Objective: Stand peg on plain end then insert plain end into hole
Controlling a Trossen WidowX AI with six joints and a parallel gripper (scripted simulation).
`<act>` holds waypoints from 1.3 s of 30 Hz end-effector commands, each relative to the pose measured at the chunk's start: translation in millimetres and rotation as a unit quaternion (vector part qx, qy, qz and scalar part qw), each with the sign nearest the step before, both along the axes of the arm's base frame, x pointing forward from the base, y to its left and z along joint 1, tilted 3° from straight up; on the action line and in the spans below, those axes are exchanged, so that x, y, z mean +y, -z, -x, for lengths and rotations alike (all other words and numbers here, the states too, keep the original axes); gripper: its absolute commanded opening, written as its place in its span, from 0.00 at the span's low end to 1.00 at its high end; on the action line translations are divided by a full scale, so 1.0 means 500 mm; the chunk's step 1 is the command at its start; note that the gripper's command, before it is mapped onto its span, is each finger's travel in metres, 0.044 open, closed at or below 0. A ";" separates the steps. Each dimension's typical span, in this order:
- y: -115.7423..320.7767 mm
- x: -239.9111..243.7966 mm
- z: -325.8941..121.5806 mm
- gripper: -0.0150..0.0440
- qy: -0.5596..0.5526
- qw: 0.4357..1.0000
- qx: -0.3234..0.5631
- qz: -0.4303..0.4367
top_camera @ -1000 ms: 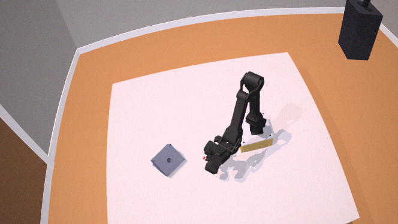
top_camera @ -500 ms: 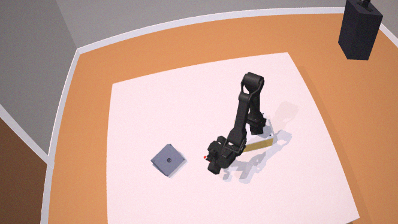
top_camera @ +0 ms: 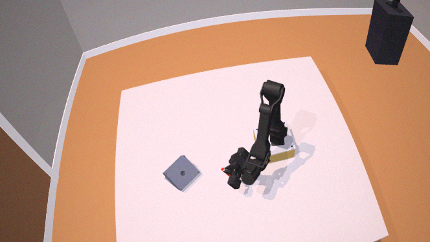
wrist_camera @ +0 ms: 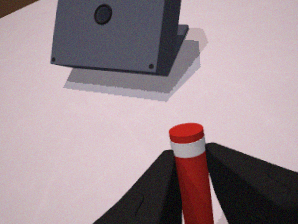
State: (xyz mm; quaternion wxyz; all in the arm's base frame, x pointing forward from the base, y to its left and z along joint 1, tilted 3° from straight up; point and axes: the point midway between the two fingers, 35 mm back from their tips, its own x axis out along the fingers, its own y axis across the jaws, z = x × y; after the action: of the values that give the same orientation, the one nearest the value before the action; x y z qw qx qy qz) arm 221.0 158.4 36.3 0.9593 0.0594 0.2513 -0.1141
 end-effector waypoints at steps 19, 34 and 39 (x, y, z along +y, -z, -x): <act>0.000 0.001 0.029 0.34 0.005 0.995 -0.091 0.030; -0.001 0.005 0.046 0.34 0.008 0.987 -0.153 0.046; -0.001 0.006 0.052 0.34 0.009 0.983 -0.174 0.051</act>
State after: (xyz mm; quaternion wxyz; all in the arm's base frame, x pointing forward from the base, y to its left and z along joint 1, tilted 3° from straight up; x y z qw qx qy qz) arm 196.9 159.8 37.4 0.9875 0.0347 0.0897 -0.1248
